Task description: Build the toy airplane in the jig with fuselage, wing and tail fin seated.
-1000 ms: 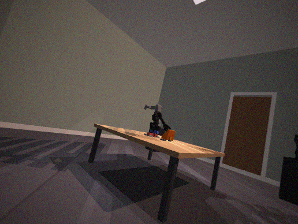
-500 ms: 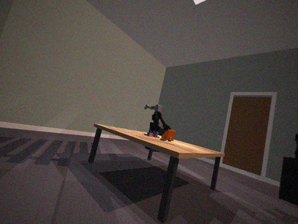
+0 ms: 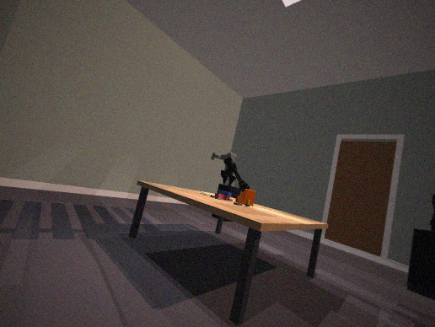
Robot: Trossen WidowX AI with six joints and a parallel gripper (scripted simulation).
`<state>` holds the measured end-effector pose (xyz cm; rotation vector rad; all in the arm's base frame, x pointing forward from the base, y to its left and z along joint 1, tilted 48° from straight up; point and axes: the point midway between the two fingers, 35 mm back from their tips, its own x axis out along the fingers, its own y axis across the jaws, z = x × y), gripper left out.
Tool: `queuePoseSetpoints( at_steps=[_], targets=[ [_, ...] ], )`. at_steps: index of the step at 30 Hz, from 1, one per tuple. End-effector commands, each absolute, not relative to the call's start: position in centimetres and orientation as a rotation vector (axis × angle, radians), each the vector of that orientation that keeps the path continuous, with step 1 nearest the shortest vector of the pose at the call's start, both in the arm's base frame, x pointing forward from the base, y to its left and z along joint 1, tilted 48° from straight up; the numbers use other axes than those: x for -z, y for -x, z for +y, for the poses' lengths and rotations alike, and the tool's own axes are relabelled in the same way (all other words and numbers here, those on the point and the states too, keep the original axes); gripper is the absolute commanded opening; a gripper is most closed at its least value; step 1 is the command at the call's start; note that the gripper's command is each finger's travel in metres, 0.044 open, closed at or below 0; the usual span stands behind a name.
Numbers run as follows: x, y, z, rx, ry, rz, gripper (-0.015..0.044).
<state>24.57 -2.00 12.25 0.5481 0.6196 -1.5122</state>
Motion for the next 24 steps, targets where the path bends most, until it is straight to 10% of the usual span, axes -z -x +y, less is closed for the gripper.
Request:
queuePoseSetpoints(
  at_steps=[1,24],
  targets=[
    [-12.55,-24.64,-1.64,1.529,-0.547,0.620,0.0440],
    [-12.46,-24.60,-1.81,0.557,0.749,1.579,0.0440]
  ],
)
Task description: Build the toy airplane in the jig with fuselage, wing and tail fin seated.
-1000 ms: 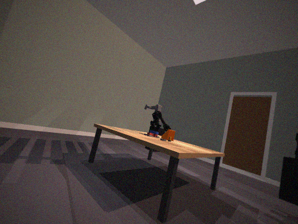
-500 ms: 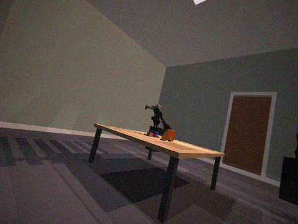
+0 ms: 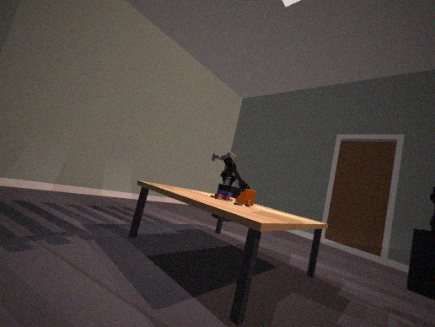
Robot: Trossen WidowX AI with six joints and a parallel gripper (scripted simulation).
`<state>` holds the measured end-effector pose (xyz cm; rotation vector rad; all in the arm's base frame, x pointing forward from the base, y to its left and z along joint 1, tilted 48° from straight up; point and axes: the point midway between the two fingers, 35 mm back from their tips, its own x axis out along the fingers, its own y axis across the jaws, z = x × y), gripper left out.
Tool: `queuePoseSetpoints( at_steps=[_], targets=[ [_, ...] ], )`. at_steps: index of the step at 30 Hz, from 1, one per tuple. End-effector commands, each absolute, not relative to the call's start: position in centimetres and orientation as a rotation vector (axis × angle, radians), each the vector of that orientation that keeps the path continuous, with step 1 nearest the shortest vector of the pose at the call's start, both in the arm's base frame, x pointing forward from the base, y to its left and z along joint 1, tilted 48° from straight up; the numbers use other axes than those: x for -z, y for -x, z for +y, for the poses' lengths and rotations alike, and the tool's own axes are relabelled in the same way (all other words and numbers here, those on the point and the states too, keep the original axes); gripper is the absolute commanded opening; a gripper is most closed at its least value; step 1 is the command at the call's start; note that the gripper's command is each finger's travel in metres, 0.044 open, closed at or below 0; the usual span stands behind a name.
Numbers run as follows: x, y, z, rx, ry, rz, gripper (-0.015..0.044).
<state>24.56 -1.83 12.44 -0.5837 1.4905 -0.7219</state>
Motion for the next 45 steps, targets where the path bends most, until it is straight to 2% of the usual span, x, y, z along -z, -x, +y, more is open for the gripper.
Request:
queuePoseSetpoints(
  at_steps=[1,8,14,22,29,34,45],
  targets=[
    [-12.5,-24.6,-1.8,0.557,0.749,1.579,0.0440],
    [-11.7,-24.8,-0.9,0.550,0.745,1.578,0.0440],
    [-4.4,-24.6,7.2,0.512,0.727,1.571,0.0440],
    [5.0,-19.1,14.8,0.543,0.736,1.581,0.0440],
    [5.4,-18.9,14.8,0.545,0.737,1.581,0.0440],
    [9.0,-18.7,10.9,0.546,0.737,1.580,0.0440],
    [10.2,-18.6,9.5,0.546,0.739,1.580,0.0440]
  ],
)
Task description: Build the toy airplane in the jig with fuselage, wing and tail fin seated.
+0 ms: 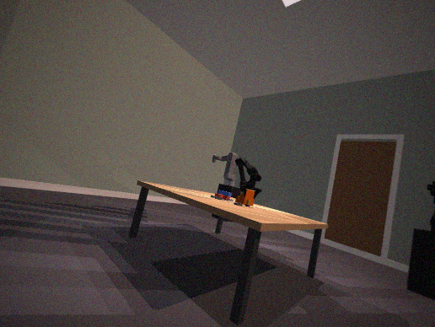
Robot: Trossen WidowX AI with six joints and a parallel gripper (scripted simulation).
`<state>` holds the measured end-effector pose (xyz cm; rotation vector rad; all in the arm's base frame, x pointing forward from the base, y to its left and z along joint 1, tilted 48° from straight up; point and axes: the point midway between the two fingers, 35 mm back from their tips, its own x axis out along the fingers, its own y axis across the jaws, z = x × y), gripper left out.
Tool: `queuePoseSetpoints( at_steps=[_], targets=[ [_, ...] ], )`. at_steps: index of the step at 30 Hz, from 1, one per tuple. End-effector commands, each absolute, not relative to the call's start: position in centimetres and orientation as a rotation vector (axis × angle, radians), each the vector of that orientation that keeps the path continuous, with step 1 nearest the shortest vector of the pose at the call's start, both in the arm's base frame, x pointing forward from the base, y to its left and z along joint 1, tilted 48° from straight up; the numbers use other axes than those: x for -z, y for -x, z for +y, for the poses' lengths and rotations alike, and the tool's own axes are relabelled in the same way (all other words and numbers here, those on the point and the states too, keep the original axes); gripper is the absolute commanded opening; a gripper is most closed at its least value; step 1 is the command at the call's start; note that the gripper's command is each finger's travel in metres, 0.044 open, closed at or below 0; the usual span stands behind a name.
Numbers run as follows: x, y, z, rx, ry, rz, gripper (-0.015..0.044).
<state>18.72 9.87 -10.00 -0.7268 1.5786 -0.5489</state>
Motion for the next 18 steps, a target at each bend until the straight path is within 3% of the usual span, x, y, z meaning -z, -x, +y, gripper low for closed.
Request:
queuePoseSetpoints(
  at_steps=[1,18],
  targets=[
    [10.3,-18.6,9.5,0.546,0.740,1.580,0.0440],
    [12.1,-18.5,7.5,0.546,0.741,1.580,0.0440]
  ],
)
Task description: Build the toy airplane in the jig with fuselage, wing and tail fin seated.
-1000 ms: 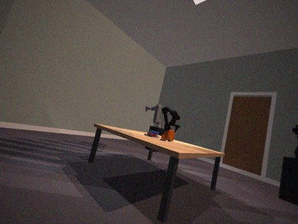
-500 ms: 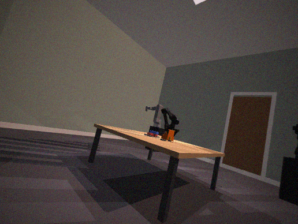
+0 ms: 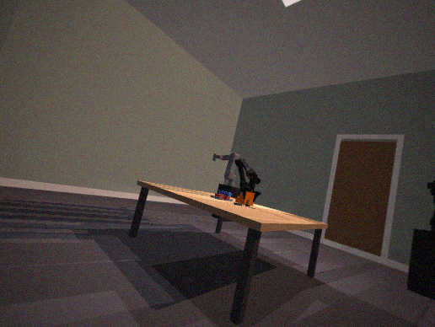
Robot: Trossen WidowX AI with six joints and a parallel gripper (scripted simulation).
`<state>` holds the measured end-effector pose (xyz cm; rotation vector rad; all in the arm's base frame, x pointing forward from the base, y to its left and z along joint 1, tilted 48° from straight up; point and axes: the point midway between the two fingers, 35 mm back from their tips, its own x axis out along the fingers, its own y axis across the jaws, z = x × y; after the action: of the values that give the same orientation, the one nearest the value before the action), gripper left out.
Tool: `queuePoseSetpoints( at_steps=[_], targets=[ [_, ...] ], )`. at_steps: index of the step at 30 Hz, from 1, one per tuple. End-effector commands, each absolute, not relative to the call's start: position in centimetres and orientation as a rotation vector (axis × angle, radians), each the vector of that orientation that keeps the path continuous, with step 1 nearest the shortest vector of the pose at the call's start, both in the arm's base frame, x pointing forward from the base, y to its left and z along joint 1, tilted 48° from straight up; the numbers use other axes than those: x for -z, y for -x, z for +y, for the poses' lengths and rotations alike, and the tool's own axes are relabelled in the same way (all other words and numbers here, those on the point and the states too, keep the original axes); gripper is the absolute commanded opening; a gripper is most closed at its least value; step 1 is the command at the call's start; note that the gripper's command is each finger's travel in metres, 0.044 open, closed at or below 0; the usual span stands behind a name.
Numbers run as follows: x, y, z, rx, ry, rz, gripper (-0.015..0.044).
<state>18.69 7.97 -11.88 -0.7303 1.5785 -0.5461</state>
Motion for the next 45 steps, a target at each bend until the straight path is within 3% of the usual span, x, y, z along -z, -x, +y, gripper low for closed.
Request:
queuePoseSetpoints(
  at_steps=[1,16,30,38,45],
  targets=[
    [12.2,-18.5,7.4,0.546,0.741,1.580,0.0440],
    [13.6,-18.3,5.8,0.549,0.739,1.578,0.0440],
    [13.6,-18.3,5.8,0.549,0.739,1.578,0.0072],
    [13.6,-18.3,5.8,0.549,0.739,1.578,0.0000],
    [13.2,-19.3,7.1,0.523,0.696,1.536,0.0000]
  ],
)
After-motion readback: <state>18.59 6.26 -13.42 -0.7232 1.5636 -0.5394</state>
